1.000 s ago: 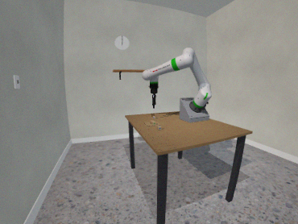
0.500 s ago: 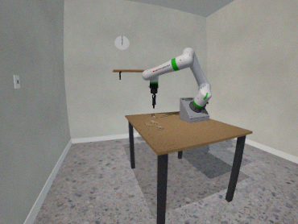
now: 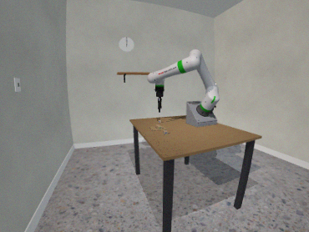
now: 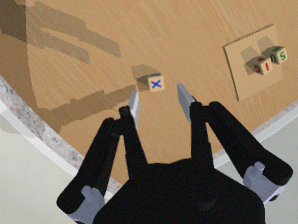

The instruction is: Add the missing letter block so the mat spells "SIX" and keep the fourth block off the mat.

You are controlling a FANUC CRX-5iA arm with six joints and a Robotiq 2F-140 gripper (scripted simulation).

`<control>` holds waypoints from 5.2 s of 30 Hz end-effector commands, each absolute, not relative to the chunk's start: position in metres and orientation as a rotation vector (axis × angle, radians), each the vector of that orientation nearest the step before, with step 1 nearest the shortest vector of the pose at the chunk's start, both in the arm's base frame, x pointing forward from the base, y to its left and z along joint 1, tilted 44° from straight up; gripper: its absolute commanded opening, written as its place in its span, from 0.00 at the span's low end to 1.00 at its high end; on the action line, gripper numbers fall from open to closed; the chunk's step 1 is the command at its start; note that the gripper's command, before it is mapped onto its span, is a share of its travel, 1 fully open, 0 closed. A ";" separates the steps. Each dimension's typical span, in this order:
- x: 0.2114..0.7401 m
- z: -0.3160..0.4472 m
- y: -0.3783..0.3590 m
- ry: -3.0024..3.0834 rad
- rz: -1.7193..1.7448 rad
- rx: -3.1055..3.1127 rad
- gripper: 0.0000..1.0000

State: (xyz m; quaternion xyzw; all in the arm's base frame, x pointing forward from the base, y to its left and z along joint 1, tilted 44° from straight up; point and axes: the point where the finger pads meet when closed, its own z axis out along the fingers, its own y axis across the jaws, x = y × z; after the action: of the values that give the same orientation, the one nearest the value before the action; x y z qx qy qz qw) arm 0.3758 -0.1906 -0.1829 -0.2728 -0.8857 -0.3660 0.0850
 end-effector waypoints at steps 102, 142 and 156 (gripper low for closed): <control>0.381 -0.247 -0.129 -2.642 -1.091 -0.814 0.40; 0.381 -0.247 -0.129 -2.642 -1.091 -0.814 0.16; 0.381 -0.247 -0.129 -2.642 -1.091 -0.814 0.16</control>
State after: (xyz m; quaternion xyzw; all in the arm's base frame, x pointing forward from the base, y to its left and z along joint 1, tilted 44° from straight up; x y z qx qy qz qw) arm 0.3805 -0.1291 -0.2468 -0.2727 -0.8858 -0.3658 0.0847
